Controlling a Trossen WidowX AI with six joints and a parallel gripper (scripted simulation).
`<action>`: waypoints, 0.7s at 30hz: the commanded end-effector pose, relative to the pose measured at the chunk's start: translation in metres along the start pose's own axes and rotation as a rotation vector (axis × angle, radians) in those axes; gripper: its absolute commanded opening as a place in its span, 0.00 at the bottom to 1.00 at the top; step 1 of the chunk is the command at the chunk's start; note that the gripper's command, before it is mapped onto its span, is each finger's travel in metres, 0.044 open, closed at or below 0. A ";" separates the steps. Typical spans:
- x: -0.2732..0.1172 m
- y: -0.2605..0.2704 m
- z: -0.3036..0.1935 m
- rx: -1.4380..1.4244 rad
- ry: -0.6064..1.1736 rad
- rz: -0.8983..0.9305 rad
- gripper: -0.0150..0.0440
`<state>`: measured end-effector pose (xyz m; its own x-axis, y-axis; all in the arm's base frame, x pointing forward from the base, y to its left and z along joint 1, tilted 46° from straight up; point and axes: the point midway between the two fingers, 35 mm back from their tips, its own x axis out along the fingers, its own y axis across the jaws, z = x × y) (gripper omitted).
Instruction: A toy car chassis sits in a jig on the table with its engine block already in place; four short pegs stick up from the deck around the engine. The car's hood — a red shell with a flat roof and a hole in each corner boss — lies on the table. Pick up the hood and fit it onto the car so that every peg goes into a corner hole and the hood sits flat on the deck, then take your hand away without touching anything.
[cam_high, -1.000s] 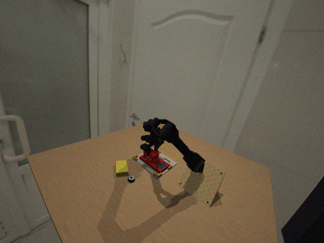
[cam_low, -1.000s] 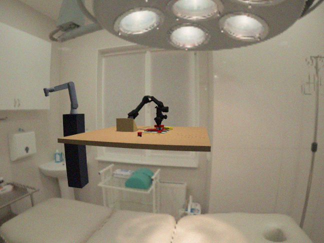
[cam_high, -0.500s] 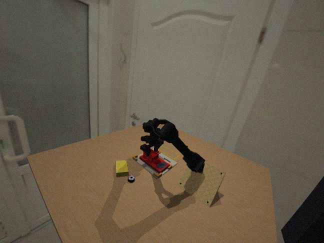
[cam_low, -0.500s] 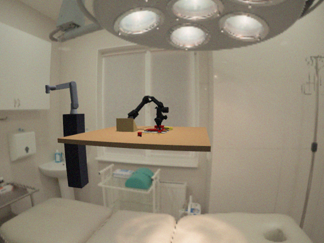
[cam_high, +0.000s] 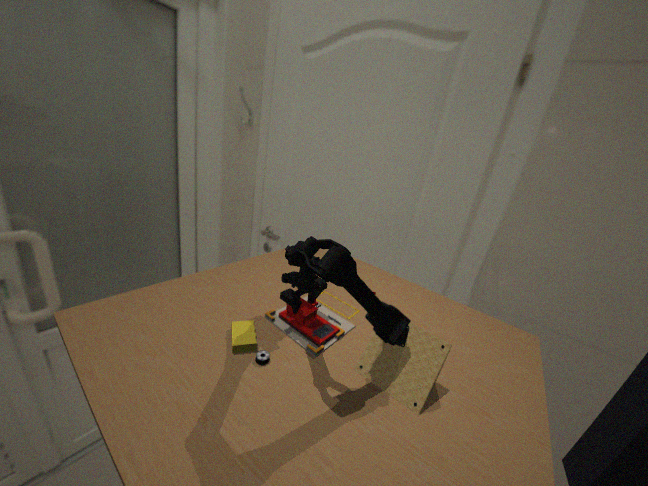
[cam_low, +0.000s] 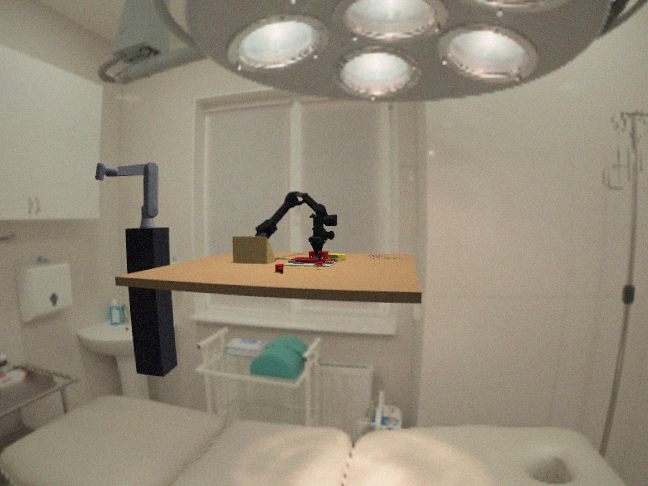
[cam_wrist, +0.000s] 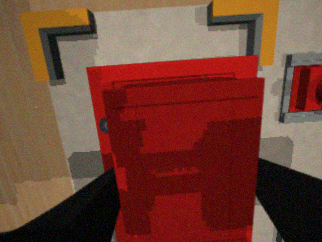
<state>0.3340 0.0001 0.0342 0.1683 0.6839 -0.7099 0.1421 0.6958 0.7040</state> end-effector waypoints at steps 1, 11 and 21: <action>0.003 0.001 -0.001 0.003 0.005 0.004 0.25; -0.001 0.001 -0.001 0.002 0.004 0.003 0.25; -0.006 0.001 0.000 0.001 0.003 0.002 0.25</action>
<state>0.3315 -0.0010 0.0368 0.1611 0.6886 -0.7071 0.1498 0.6911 0.7071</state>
